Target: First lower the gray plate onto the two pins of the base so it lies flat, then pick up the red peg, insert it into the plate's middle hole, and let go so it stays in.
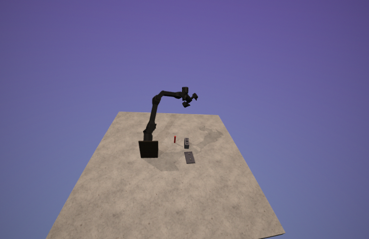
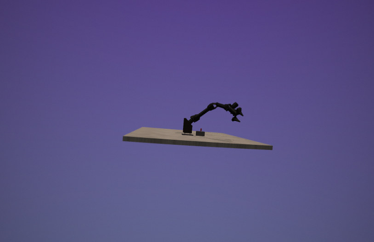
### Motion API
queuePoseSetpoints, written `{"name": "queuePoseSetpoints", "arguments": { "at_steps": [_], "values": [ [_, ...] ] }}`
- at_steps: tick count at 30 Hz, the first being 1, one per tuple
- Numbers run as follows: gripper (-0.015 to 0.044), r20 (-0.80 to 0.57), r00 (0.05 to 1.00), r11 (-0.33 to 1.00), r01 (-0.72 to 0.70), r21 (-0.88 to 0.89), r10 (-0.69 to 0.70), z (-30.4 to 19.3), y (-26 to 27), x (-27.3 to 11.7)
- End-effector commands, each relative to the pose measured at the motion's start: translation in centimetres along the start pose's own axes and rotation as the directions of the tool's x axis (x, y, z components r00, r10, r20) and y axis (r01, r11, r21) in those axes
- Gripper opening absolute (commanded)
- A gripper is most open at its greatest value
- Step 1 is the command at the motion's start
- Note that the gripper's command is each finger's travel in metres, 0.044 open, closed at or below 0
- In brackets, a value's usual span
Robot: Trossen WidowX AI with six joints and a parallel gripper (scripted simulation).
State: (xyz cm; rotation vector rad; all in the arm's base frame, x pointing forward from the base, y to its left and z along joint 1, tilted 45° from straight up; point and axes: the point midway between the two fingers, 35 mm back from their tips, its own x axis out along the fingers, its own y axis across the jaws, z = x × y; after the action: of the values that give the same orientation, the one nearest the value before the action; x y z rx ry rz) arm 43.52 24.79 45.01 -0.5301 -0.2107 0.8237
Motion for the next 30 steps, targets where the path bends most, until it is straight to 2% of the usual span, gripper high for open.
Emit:
{"name": "queuePoseSetpoints", "arguments": {
  "at_steps": [1,10,17,22,27,30],
  "values": [
    [0.0440,-0.177,0.982,0.996,-0.076,-0.036,0.069,-7.6,0.1,-0.3],
    [0.0440,-0.440,0.865,0.964,-0.268,0.001,0.241,-20.7,1.4,-4.5],
    [0.0440,-0.543,0.726,0.897,-0.421,0.134,0.422,-29.3,3.9,-10.6],
    [0.0440,-0.526,0.628,0.813,-0.512,0.277,0.574,-33.7,6.8,-16.3],
    [0.0440,-0.406,0.569,0.699,-0.571,0.431,0.715,-35.9,10.3,-22.5],
    [0.0440,-0.372,0.566,0.676,-0.578,0.458,0.736,-35.9,11.0,-23.6]
  ]
}}
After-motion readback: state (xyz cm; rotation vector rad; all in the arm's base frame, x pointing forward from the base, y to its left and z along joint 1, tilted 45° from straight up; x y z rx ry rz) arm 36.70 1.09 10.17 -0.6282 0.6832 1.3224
